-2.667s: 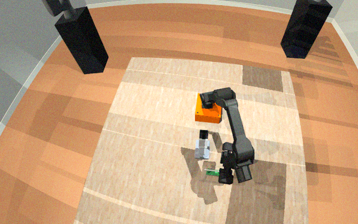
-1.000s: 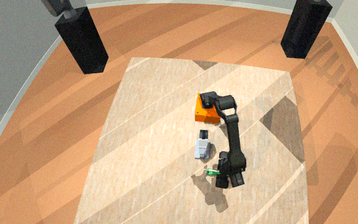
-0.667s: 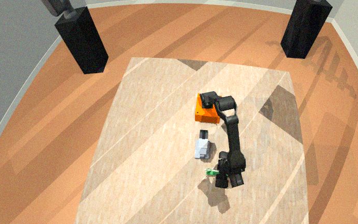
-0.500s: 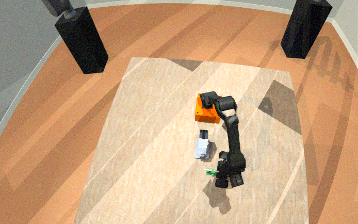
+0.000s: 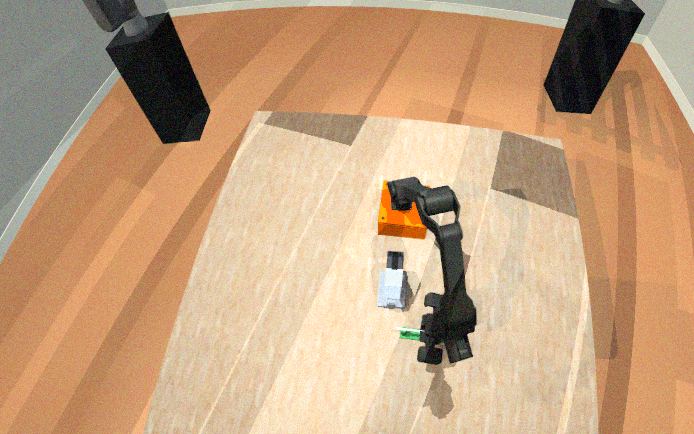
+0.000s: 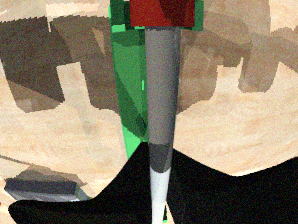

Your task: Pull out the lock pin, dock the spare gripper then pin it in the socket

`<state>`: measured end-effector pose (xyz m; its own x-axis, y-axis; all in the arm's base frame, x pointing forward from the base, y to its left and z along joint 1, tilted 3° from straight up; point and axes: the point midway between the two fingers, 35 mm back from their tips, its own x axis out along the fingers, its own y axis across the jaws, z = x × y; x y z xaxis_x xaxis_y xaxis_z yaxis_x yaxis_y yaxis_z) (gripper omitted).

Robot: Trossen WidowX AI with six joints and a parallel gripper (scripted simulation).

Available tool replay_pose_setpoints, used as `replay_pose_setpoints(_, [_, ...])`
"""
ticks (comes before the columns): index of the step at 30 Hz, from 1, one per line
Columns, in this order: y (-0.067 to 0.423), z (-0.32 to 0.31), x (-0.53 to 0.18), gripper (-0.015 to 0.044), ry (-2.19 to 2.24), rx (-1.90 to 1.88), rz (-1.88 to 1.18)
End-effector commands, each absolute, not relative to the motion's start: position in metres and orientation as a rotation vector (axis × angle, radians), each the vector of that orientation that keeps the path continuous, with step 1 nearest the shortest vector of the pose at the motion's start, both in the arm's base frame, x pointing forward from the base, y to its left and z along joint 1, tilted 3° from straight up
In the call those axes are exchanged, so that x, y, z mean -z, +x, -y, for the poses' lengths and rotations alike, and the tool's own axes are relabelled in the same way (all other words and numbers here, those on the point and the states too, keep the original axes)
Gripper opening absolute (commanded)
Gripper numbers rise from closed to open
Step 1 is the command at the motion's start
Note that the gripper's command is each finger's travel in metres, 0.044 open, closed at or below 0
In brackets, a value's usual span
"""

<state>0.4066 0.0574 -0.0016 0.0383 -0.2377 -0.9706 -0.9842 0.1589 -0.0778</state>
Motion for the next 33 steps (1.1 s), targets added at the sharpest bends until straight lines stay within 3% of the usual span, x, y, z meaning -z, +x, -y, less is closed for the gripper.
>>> replay_pose_setpoints(1, [0.407, -0.058, -0.011, 0.0000, -1.273, -0.920, -1.402])
replay_pose_setpoints(14, [0.402, -0.057, -0.065, 0.0000, -1.273, -0.920, -1.402])
replay_pose_setpoints(33, [0.393, -0.061, -0.063, 0.0000, -1.293, -0.930, -1.393])
